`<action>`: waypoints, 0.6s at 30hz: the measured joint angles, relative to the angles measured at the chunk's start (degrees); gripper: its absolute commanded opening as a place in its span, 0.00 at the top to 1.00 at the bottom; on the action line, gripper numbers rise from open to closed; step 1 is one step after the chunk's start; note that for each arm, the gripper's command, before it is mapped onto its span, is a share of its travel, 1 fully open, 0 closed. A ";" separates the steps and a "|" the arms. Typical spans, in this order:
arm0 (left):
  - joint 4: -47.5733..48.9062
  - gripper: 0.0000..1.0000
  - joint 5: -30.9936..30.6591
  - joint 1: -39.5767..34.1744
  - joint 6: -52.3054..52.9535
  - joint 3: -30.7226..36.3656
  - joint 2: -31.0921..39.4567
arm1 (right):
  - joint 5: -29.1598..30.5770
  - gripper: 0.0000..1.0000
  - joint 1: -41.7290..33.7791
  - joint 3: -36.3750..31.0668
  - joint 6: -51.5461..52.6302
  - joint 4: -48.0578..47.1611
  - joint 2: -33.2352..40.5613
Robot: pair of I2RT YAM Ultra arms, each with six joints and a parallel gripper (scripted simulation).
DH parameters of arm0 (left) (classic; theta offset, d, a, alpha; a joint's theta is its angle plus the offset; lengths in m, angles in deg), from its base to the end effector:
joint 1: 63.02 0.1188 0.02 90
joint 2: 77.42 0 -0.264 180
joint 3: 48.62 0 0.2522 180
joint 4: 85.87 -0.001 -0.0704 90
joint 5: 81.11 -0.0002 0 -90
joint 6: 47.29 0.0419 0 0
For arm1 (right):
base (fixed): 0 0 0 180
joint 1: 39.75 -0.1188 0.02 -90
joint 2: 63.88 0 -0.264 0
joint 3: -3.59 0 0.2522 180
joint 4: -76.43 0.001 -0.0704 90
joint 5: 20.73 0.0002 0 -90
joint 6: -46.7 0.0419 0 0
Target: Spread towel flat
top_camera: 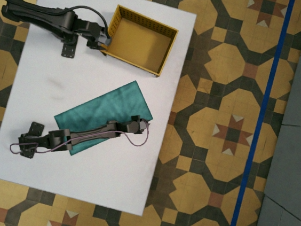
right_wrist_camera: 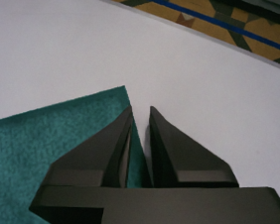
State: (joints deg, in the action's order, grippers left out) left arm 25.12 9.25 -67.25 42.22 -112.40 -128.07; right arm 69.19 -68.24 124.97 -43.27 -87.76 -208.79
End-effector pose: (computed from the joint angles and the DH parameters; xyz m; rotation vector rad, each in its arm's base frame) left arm 0.1607 -0.0106 0.2872 0.0806 2.5450 -0.0242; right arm 0.4864 0.2652 0.0985 -0.5590 2.2014 0.2664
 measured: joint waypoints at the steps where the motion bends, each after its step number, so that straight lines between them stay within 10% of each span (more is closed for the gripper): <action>1: 0.00 0.36 0.00 0.00 0.00 0.00 0.00 | 0.00 0.85 -0.15 0.00 0.00 0.00 0.00; 5: 0.00 0.36 0.00 0.00 0.00 0.00 0.00 | 0.00 0.85 -0.33 0.15 0.00 1.01 0.28; 6: 0.00 0.36 0.00 0.00 0.00 0.00 0.00 | 0.00 0.36 -0.31 0.22 0.00 1.66 0.59; 18: 0.00 0.36 0.00 0.00 0.00 0.00 0.00 | -0.02 0.36 -0.31 8.28 0.00 13.33 7.23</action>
State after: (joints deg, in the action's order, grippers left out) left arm 25.12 9.25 -67.25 42.22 -112.40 -128.07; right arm 69.17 -68.55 133.25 -43.27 -74.43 -201.55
